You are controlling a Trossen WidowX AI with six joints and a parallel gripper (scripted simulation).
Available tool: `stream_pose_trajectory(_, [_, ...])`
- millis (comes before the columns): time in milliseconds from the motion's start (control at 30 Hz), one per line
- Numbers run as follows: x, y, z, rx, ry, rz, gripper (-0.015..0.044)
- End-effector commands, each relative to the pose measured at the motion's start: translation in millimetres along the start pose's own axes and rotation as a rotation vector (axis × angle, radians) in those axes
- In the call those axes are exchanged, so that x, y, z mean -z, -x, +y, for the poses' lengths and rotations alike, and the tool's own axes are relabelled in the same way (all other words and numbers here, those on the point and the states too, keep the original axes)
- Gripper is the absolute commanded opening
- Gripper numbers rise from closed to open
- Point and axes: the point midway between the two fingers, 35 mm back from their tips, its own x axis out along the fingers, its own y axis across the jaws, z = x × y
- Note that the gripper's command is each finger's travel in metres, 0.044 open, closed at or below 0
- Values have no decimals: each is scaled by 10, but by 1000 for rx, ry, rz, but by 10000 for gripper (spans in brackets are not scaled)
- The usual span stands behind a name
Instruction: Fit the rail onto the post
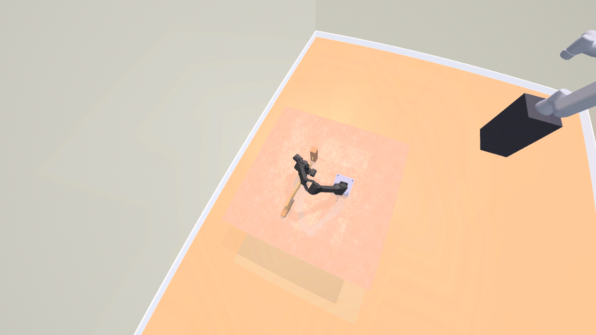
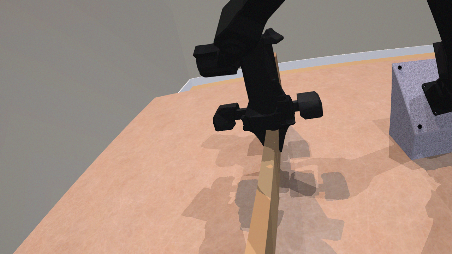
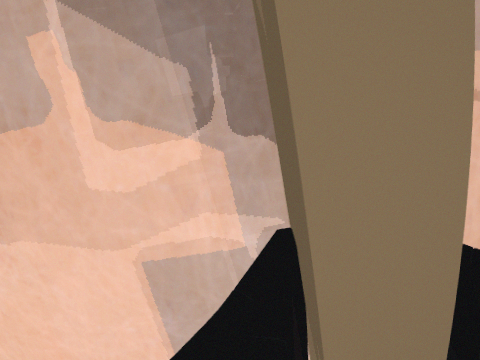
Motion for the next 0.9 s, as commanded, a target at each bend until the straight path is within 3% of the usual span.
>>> stream_pose_trajectory(0, [11,81,-35,20,0,-7,0])
stream_pose_trajectory(867, [13,211,-41,20,0,-7,0])
